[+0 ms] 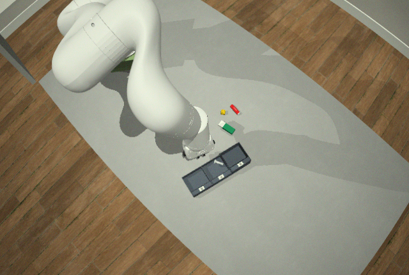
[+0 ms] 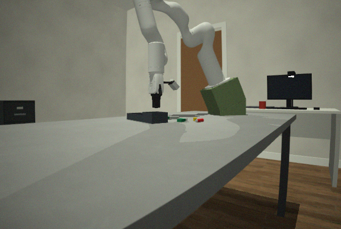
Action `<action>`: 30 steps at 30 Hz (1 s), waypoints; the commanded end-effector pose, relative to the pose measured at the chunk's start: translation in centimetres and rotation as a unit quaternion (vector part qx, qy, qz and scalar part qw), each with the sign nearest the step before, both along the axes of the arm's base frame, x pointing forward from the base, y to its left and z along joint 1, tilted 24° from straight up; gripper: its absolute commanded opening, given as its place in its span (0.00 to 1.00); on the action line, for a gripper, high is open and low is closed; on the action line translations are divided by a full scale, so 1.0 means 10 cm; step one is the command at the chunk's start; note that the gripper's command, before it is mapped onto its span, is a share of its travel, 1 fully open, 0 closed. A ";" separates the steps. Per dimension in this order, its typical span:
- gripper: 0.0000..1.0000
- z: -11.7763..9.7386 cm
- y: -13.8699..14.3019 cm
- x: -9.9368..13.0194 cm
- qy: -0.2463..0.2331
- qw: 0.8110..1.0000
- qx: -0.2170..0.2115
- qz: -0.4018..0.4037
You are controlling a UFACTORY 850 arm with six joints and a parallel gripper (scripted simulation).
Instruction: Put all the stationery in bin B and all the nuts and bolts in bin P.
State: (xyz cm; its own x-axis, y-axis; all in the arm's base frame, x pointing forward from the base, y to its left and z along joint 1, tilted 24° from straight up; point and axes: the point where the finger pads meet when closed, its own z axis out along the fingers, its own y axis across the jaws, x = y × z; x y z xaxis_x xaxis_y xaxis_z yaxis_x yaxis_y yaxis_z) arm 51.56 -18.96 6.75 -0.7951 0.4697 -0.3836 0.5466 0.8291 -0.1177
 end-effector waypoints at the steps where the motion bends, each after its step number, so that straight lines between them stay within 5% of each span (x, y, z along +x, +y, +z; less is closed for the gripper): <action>1: 0.00 0.01 0.00 0.01 -0.001 1.000 0.000 0.000; 7: 0.00 0.07 0.02 -0.01 -0.001 1.000 0.000 0.000; 16: 0.00 0.19 0.00 0.39 -0.048 0.988 0.041 -0.141; 21: 0.00 0.28 -0.02 0.67 -0.079 0.969 0.065 -0.223; 28: 0.00 0.28 -0.02 0.67 -0.110 0.942 0.090 -0.303; 30: 0.00 0.28 -0.02 0.68 -0.125 0.920 0.105 -0.357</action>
